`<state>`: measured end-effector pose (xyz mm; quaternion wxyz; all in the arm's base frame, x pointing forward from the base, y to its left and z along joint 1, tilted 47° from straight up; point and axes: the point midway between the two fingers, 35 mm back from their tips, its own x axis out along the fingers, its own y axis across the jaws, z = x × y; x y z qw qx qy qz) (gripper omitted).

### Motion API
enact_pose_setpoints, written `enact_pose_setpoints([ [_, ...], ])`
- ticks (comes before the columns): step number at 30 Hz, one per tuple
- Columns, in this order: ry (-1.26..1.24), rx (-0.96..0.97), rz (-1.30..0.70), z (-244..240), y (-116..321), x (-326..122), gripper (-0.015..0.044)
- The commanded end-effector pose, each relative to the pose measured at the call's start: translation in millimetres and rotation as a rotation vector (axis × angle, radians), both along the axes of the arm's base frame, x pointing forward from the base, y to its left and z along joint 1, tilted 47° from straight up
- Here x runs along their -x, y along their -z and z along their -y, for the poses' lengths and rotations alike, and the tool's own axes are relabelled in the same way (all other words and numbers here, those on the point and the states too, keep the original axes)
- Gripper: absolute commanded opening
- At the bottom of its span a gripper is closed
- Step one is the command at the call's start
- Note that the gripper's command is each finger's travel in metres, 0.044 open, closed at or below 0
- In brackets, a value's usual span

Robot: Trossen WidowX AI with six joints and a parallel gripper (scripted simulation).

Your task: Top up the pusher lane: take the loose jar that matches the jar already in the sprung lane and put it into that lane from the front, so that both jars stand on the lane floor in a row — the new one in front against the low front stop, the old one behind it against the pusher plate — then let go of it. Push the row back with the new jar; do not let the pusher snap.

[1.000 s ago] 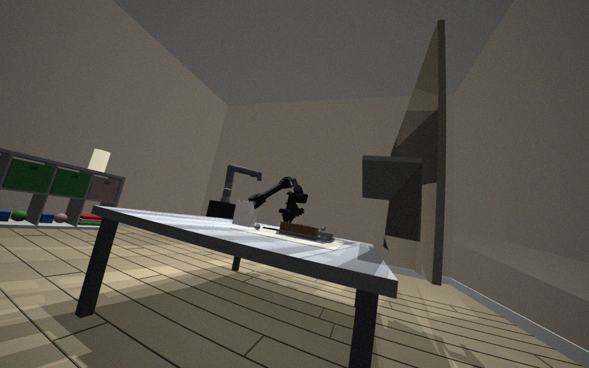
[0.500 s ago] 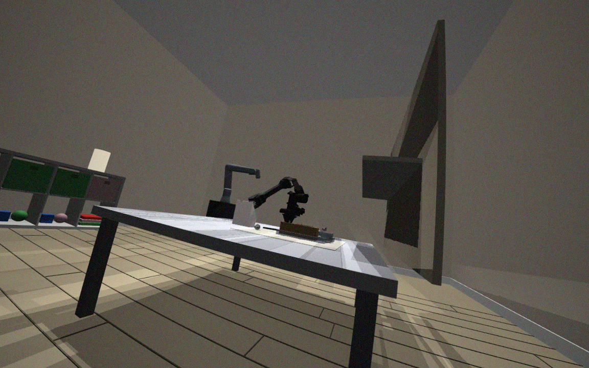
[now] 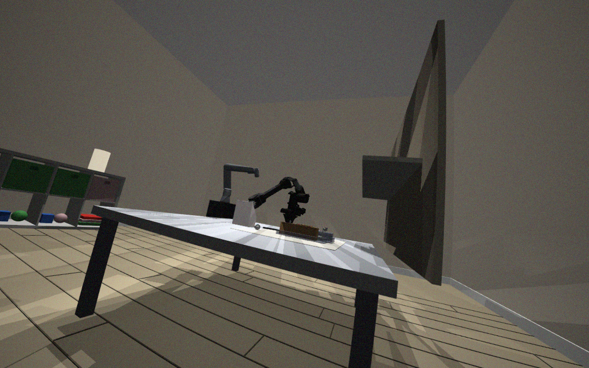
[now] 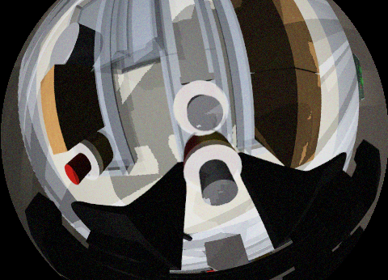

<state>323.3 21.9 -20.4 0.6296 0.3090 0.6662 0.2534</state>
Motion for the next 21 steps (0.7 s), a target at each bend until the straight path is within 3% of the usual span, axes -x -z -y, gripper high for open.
enact_pose_setpoints([
  [1,0.007,-0.001,0.031,2.0,-3.8,-11.0,0.0000],
  [21,0.007,-0.001,0.031,1.5,-3.5,-12.9,0.0000],
])
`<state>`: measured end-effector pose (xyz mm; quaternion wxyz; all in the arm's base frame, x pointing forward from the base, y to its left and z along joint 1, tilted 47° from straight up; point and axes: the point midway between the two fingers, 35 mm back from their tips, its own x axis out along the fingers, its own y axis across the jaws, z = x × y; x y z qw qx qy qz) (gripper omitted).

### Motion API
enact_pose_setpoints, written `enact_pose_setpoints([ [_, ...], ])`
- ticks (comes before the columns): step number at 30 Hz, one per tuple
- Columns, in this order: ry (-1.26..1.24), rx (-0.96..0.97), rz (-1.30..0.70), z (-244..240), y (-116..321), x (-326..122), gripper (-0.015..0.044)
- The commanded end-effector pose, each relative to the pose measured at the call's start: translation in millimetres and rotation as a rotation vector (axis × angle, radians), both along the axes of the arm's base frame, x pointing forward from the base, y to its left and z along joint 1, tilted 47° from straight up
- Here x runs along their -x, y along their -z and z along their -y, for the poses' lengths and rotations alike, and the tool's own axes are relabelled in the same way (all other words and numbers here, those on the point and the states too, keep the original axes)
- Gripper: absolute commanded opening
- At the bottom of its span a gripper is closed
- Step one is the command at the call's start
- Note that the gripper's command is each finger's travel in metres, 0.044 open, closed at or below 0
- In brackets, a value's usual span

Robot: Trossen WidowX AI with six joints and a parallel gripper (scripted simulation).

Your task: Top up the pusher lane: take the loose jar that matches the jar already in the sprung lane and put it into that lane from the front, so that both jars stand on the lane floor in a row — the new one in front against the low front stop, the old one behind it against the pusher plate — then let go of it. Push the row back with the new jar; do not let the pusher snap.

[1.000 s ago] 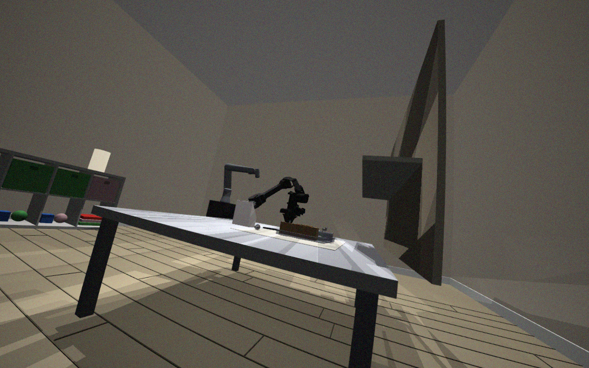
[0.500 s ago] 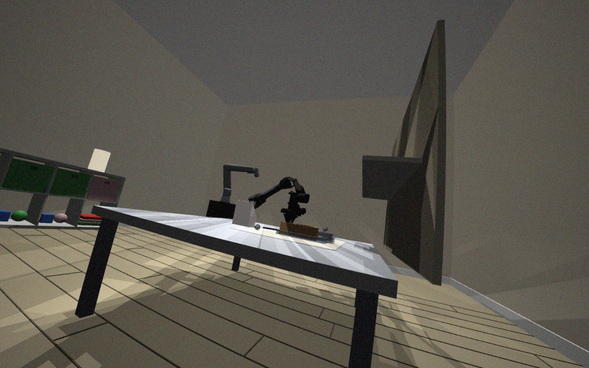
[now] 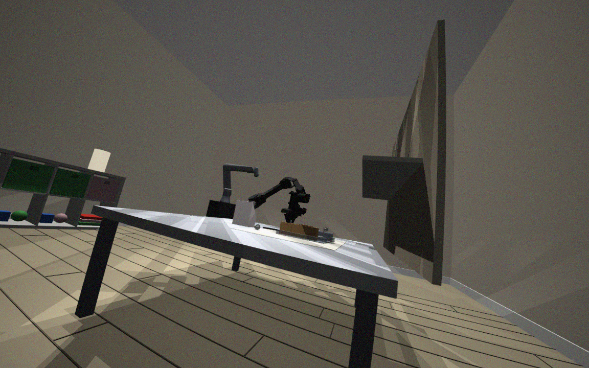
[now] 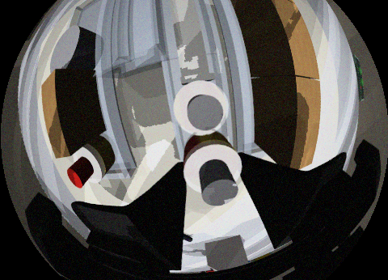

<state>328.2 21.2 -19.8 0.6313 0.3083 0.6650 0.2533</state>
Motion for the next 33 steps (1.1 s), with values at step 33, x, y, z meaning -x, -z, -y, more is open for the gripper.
enact_pose_setpoints([
  [33,0.006,-0.002,0.027,-0.3,-0.4,-7.9,0.0000],
])
